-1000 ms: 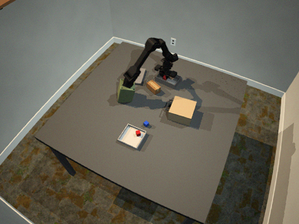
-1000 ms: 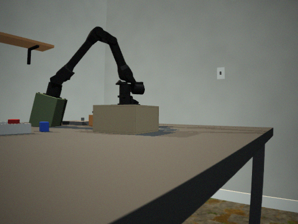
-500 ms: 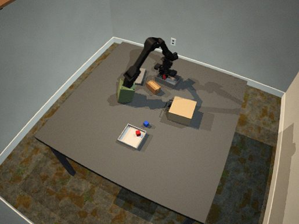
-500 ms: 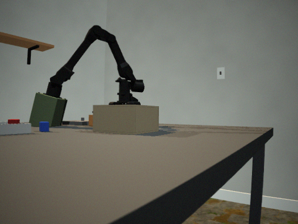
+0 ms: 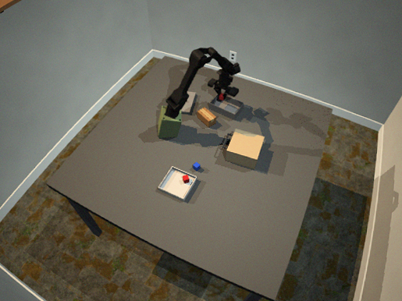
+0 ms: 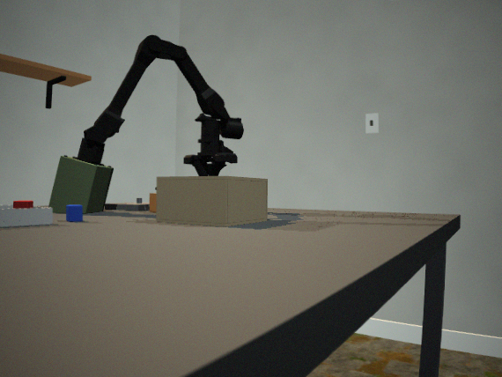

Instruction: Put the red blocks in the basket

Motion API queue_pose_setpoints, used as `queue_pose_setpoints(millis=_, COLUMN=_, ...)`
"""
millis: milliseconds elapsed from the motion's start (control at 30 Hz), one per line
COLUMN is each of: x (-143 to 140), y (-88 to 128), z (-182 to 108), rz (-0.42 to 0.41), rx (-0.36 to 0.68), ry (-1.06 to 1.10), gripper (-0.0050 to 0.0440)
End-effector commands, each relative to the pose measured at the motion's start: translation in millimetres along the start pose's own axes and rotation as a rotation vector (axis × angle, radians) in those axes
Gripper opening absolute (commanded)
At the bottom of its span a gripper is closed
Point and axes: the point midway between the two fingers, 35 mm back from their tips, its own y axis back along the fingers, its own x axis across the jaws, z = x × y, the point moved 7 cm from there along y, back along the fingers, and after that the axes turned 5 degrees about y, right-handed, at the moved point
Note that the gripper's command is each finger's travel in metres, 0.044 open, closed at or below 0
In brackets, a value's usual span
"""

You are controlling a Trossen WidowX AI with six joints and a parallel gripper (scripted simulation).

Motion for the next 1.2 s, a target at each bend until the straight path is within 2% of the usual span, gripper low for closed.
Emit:
queue_pose_setpoints(millis=0, x=-0.2, y=20.5, z=1.5, rz=-0.008, rx=-0.012, ry=-0.002, gripper=0.0000)
queue_pose_setpoints(millis=200, x=0.1, y=60.5, z=1.1, rz=-0.008, rx=-0.012, ry=-0.002, gripper=0.0000)
queue_pose_setpoints(millis=533, x=0.2, y=61.9, z=1.0, rz=-0.008, rx=-0.012, ry=-0.002, gripper=0.0000)
queue_pose_setpoints(millis=567, x=-1.1, y=61.7, z=-8.9, rz=-0.008, rx=-0.011, ry=0.065, gripper=0.0000)
queue_pose_setpoints(millis=867, x=-81.7, y=61.9, z=-48.8, rz=-0.004, rx=-0.013, ry=-0.535, gripper=0.0000)
queue_pose_setpoints(millis=900, x=-90.7, y=61.9, z=-53.3, rz=-0.004, rx=-0.014, ry=-0.546, gripper=0.0000)
queue_pose_setpoints(millis=1033, x=-117.6, y=61.8, z=-82.9, rz=-0.002, rx=-0.014, ry=-0.813, gripper=0.0000)
queue_pose_setpoints(millis=1100, x=-117.6, y=61.8, z=-82.9, rz=-0.002, rx=-0.014, ry=-0.813, gripper=0.0000)
queue_pose_setpoints(millis=1167, x=-131.1, y=61.7, z=-97.6, rz=-0.001, rx=-0.014, ry=-0.946, gripper=0.0000)
